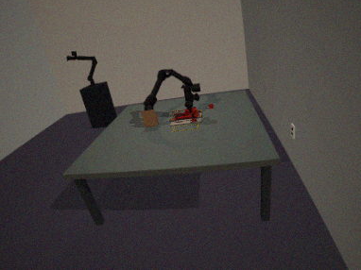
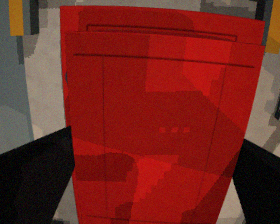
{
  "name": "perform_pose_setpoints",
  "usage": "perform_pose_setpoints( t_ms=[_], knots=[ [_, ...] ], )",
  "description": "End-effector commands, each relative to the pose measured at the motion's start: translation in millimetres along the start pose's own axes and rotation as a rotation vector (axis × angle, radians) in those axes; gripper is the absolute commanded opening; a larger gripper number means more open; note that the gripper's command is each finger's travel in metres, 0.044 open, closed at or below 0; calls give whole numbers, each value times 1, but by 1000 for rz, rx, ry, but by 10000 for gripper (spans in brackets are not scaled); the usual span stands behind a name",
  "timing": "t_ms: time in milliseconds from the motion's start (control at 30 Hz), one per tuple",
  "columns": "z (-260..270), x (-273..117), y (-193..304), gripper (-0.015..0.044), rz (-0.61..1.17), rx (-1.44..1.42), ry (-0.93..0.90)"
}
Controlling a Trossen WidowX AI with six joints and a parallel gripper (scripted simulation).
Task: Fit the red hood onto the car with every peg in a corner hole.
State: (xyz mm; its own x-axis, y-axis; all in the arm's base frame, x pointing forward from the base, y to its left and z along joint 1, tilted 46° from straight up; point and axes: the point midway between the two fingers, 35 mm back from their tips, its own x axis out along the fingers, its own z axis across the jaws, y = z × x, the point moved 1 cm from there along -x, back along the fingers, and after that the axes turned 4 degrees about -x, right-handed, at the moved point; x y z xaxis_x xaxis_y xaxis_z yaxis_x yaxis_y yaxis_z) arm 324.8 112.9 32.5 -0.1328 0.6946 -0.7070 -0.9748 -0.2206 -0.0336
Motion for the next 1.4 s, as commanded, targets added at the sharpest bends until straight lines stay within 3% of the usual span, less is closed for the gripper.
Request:
perform_pose_setpoints(
  t_ms=[0,1367],
  knots=[
    [0,3,1,0,1,3,-4],
    [0,-4,1,0,-6,4,-5]
  ],
)
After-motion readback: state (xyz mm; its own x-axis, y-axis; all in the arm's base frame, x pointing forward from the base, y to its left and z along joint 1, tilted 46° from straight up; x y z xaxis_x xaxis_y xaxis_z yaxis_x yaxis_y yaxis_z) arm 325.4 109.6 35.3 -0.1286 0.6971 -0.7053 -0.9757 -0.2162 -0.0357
